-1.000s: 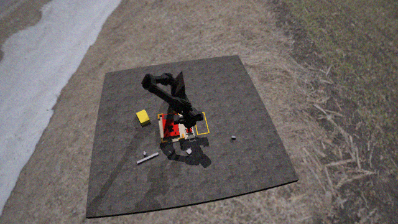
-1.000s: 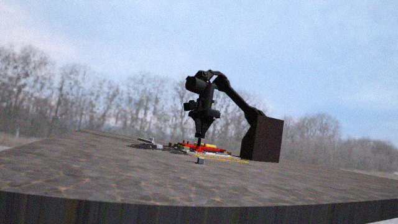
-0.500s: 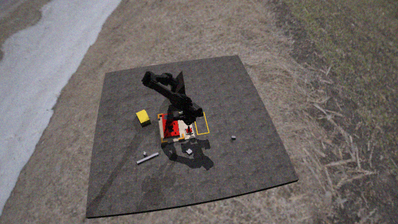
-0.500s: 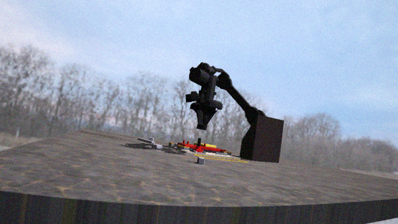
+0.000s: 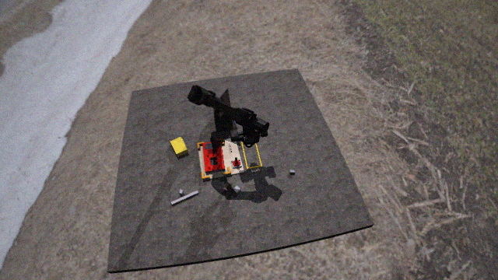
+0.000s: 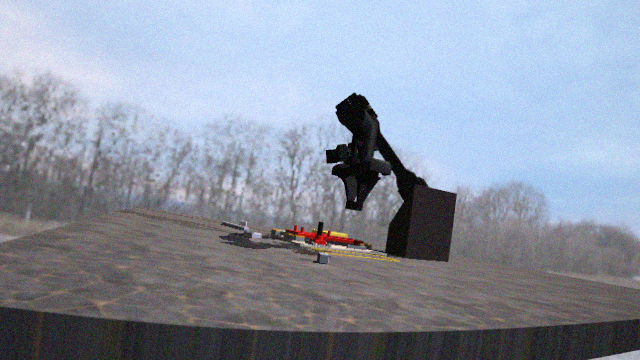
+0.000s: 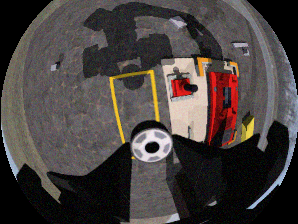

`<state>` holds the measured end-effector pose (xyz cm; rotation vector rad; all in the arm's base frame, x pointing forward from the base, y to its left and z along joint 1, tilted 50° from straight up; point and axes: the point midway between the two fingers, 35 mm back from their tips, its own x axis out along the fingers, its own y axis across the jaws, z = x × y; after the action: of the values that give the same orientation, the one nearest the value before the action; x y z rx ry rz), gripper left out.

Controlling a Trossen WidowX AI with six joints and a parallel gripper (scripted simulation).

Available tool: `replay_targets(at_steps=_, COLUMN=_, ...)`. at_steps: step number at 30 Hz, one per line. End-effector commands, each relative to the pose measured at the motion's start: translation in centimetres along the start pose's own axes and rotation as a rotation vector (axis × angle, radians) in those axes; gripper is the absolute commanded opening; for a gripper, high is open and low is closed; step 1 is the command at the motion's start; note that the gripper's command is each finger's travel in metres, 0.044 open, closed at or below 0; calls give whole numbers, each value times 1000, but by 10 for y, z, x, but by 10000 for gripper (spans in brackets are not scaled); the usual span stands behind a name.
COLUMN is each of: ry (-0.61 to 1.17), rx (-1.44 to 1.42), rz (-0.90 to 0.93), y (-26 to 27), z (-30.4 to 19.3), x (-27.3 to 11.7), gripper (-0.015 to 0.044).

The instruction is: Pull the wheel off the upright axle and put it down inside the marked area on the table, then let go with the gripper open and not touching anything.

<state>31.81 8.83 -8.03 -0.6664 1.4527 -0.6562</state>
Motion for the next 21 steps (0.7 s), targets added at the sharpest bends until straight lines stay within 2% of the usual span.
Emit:
replay_targets(at_steps=1, ry=7, rx=6, rz=-3, y=15, z=-13, x=1, gripper=0)
replay_targets(at_steps=14, ry=7, rx=6, rz=-4, y=15, z=-13, x=28, gripper=0)
replay_targets(at_steps=21, ry=6, rx=6, rz=-4, y=16, z=-12, x=71, gripper=0)
